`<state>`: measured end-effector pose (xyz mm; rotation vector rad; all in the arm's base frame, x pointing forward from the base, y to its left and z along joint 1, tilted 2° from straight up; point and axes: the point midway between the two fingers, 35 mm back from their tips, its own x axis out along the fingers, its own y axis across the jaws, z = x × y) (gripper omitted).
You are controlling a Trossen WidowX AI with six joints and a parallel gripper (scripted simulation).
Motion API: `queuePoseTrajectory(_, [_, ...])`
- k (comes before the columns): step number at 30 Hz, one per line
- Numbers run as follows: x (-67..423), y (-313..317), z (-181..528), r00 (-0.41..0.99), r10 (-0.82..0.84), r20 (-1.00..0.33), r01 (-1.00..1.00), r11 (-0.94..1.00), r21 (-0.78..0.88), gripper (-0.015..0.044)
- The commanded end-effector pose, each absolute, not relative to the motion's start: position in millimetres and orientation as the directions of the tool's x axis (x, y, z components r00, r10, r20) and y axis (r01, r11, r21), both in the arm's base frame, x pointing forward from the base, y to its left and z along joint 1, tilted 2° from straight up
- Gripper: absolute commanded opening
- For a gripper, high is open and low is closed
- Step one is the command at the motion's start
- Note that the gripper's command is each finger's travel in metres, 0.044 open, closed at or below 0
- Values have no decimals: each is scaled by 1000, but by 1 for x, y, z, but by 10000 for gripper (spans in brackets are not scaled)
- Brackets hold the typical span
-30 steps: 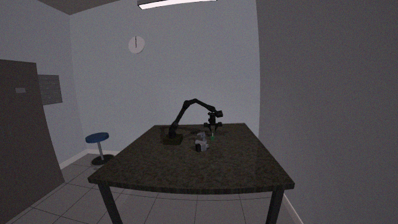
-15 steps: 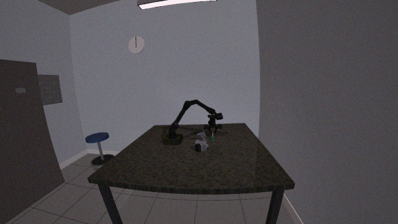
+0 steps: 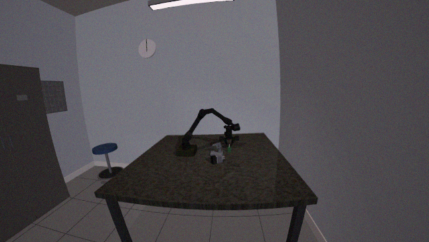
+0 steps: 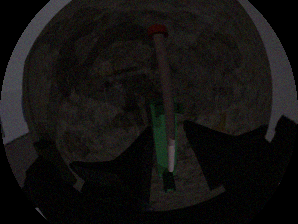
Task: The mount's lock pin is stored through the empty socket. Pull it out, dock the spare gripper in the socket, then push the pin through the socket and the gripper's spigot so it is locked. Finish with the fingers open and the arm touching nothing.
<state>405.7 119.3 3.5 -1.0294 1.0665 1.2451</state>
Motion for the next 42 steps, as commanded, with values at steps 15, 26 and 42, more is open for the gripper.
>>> queuePoseTrajectory(15, [405, 119, 2, 23, 205, -979, -998, 55, -12, 0])
queuePoseTrajectory(26, [403, 118, 17, 16, 201, -979, -998, 55, -5, 0])
queuePoseTrajectory(42, [400, 117, 27, -1, 197, -980, -998, 57, 13, 0])
